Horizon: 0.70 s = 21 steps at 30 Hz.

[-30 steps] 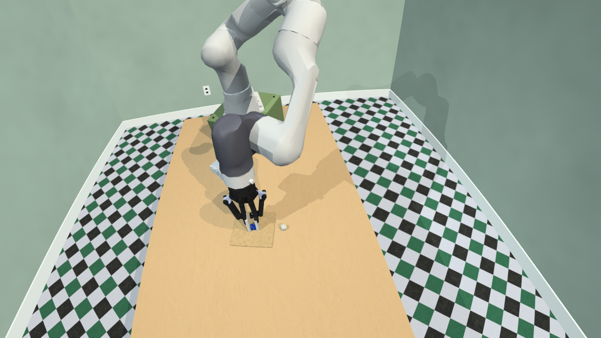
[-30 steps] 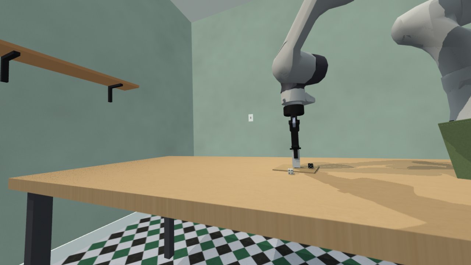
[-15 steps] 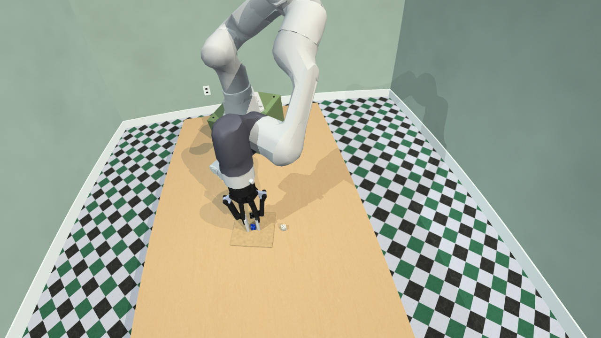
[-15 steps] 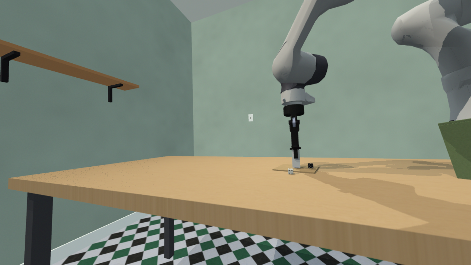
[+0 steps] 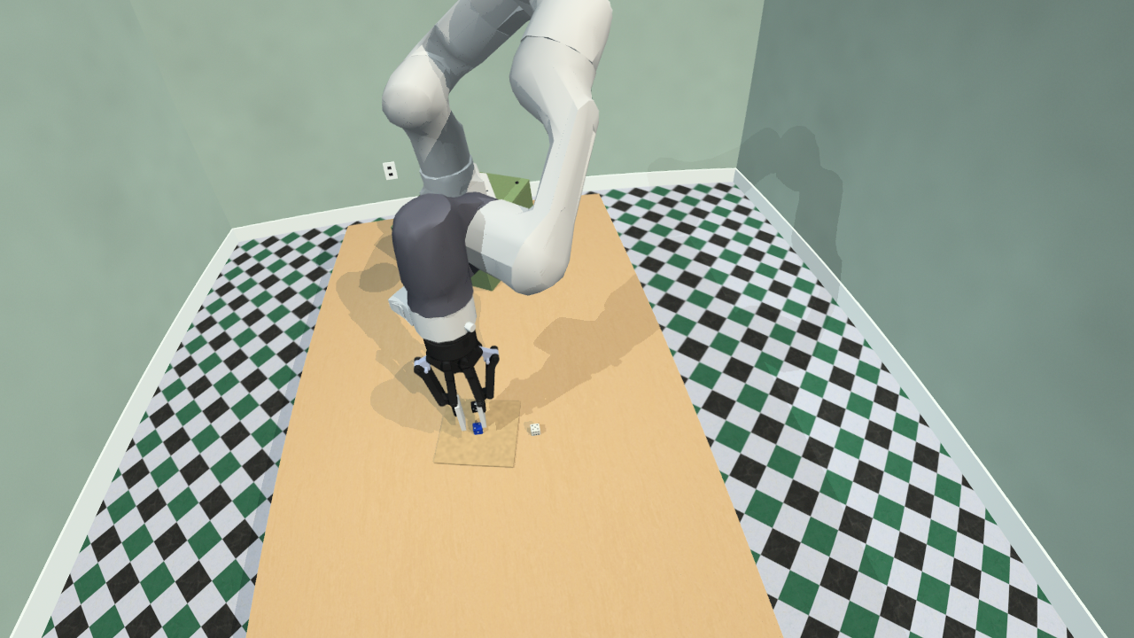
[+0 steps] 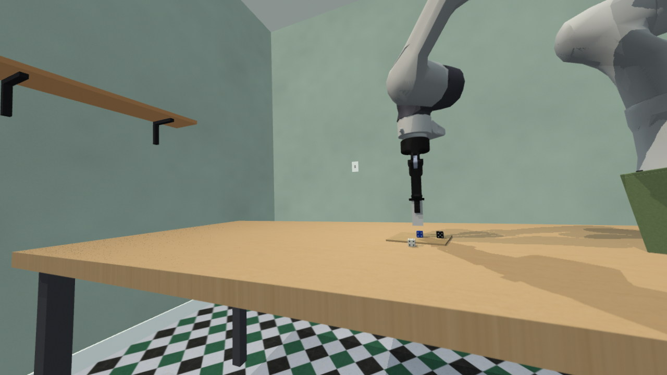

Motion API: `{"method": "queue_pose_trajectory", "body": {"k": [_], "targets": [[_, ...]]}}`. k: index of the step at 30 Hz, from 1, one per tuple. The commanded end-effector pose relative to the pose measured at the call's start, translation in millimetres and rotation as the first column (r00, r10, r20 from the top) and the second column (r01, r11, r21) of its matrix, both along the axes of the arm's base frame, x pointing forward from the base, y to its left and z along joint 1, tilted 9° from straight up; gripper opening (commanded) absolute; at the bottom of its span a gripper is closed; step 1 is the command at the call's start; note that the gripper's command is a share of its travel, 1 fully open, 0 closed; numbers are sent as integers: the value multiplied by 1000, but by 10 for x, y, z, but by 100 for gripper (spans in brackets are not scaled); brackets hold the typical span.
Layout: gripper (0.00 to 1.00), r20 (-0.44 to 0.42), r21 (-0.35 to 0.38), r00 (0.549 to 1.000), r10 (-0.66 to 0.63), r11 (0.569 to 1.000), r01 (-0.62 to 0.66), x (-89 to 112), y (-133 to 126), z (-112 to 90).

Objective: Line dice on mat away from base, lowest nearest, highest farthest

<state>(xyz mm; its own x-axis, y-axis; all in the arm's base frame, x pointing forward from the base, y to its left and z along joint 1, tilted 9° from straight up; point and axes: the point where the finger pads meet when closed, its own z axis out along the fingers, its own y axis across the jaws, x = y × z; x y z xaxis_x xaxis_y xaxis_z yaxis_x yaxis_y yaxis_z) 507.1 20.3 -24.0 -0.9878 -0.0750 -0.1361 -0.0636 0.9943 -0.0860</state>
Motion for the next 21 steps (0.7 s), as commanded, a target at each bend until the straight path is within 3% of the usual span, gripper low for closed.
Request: {"method": "queue_pose_trajectory", "body": {"k": [1, 11, 18, 19, 21], "targets": [[19, -9, 3, 1000, -12, 1000, 12, -51, 35, 181], [19, -9, 3, 1000, -12, 1000, 12, -96, 61, 524], [19, -9, 3, 1000, -12, 1000, 12, -106, 66, 592], [100, -9, 3, 1000, -12, 1000, 12, -106, 66, 592], [100, -9, 3, 1000, -12, 1000, 12, -106, 66, 592]]}}
